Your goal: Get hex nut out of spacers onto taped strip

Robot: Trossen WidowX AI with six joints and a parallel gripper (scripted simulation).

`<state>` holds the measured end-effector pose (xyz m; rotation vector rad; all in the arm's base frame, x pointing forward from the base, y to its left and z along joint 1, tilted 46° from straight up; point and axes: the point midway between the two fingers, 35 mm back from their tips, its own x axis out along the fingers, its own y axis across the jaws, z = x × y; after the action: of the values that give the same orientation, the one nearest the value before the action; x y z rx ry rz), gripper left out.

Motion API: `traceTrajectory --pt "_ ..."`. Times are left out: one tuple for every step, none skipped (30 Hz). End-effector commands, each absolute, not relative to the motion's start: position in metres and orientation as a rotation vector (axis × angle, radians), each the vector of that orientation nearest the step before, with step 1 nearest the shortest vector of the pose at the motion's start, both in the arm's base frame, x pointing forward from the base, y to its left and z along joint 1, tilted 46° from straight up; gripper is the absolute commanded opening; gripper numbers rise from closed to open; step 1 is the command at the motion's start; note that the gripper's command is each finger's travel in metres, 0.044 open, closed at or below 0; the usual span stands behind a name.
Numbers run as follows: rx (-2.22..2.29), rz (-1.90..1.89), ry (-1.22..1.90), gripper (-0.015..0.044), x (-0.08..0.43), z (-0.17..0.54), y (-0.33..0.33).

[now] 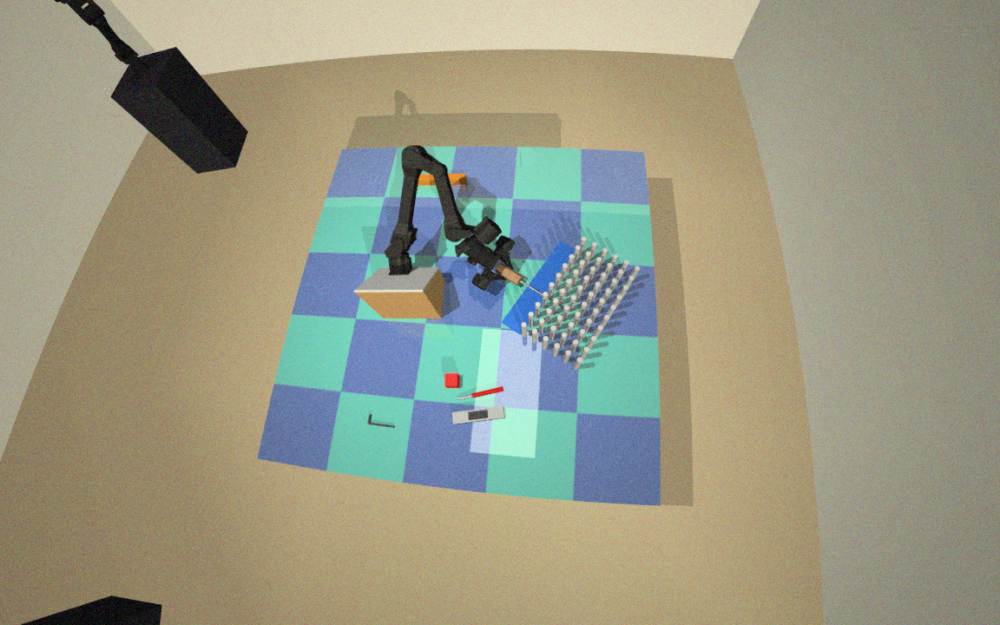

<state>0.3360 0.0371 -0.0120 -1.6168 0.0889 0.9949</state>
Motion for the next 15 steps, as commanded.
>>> traceTrajectory --pt "-1.626 0.988 0.083 0.0 0.3408 -0.0119 0.035" --pt "-1.626 0.988 0.083 0.0 0.3413 -0.0121 0.0347" --pt "-1.626 0.988 0.083 0.0 0.3418 -0.0124 0.0344" --pt "-1.626 0.988 0.083 0.0 0.3423 -0.0126 0.0342" --pt "-1.626 0.988 0.083 0.0 0.3428 -0.0128 0.0339" --pt "-1.626 0.988 0.083 0.0 0.3433 -0.013 0.0336" --pt "-1.626 0.988 0.083 0.0 0.3438 -0.0133 0.0333" --pt "-1.626 0.988 0.083 0.0 0.3443 -0.0135 0.033" --pt "-1.626 0.988 0.083 0.0 0.3448 -0.0137 0.0327" --pt "-1.626 0.988 0.083 0.0 0.3453 -0.014 0.0325" --pt "-1.626 0.988 0.083 0.0 0.3458 -0.0142 0.0322" --pt "-1.626 0.988 0.083 0.0 0.3463 -0.0144 0.0319" --pt "-1.626 0.988 0.083 0.0 0.3468 -0.0146 0.0316" --pt "-1.626 0.988 0.083 0.0 0.3473 -0.0149 0.0313" --pt "-1.626 0.988 0.083 0.0 0.3478 -0.0151 0.0311"
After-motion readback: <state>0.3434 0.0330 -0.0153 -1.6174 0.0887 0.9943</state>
